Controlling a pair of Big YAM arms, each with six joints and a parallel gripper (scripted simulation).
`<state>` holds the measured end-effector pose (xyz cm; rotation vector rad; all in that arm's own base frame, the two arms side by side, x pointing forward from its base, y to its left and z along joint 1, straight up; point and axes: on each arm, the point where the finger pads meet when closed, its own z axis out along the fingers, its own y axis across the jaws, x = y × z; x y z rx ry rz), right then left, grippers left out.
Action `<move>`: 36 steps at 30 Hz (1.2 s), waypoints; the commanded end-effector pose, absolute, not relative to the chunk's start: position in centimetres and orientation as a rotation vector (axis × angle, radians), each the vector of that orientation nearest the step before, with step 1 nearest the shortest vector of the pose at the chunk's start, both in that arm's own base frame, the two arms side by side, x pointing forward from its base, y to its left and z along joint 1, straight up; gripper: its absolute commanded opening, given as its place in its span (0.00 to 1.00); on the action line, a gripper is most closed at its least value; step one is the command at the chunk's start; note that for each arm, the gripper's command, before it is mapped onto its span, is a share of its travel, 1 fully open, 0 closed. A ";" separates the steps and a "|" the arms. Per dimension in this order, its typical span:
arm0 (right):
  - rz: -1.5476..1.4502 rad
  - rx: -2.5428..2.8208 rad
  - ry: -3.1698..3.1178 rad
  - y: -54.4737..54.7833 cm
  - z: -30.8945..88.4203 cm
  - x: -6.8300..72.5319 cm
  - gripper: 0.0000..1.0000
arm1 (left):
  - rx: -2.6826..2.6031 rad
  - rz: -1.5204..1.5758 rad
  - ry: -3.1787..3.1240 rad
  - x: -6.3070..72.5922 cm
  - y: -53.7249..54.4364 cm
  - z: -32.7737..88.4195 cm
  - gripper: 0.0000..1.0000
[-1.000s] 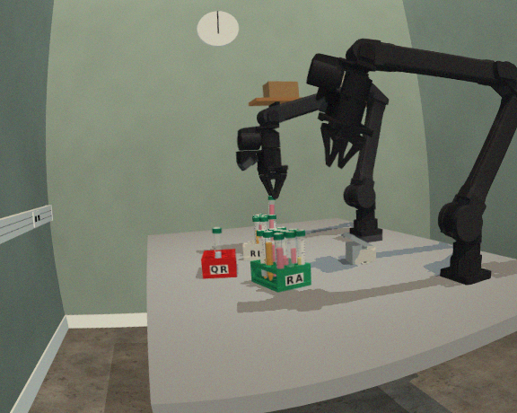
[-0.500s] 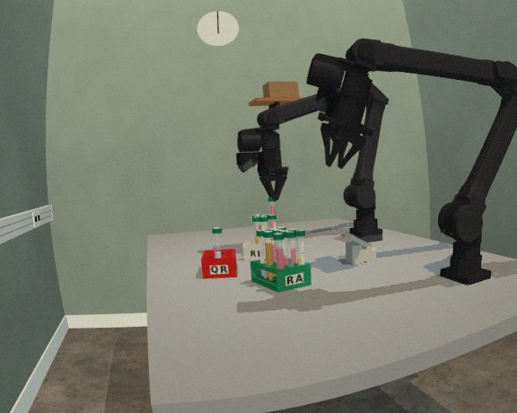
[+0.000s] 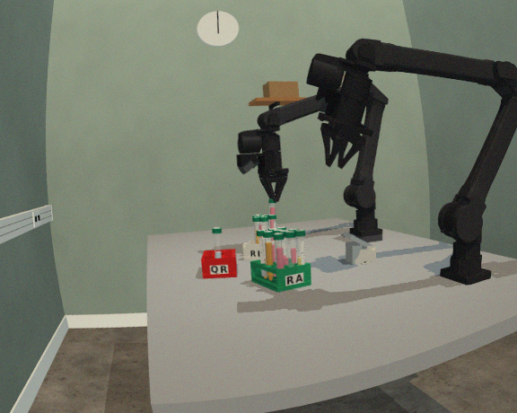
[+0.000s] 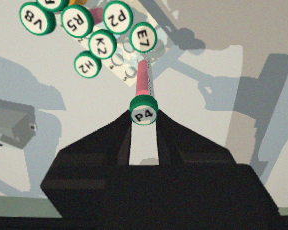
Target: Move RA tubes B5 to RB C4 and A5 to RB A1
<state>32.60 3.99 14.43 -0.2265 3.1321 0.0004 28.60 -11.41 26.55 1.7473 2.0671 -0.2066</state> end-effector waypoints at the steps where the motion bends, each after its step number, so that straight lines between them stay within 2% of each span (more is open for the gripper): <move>1: 0.004 -0.230 3.089 4.8 15.5 34.6 0.00 | 1.734 -0.181 2.038 29.3 -11.5 28.1 0.30; 36: 0.001 -0.233 3.122 4.7 12.8 33.8 0.00 | 1.734 -0.181 2.038 29.3 -11.5 28.1 0.30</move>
